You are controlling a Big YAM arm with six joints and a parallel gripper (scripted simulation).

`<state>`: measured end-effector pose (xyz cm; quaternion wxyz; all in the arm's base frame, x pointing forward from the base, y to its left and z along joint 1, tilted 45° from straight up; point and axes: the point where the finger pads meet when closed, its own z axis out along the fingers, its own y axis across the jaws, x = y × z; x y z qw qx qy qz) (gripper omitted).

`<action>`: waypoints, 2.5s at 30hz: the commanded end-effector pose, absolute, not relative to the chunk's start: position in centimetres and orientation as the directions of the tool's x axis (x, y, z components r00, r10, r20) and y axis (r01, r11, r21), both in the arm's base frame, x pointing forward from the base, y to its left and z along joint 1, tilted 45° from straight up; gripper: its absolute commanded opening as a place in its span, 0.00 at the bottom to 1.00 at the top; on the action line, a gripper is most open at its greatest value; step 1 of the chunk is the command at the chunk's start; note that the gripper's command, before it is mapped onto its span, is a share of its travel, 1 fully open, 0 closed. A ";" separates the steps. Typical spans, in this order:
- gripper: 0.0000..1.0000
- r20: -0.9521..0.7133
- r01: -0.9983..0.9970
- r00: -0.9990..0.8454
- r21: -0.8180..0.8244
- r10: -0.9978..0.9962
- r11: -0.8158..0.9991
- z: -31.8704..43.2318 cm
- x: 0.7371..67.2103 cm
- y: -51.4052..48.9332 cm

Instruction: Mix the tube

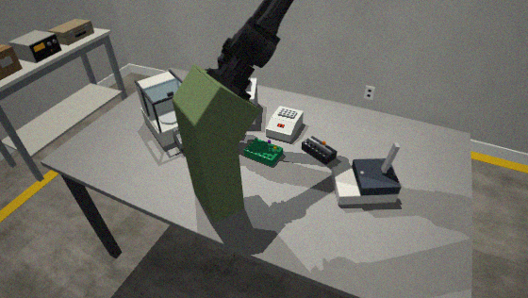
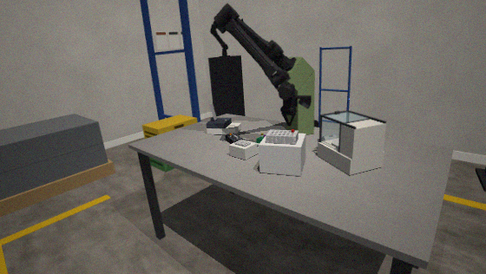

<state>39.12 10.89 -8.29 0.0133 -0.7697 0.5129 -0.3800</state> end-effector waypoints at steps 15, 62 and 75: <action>0.00 0.572 -0.775 0.187 -0.414 -0.799 -0.478 -10.2 41.1 9.8; 0.00 0.573 -0.775 0.187 -0.413 -0.798 -0.478 -13.0 43.4 8.3; 0.00 0.573 -0.774 0.189 -0.413 -0.798 -0.480 -13.7 43.9 8.1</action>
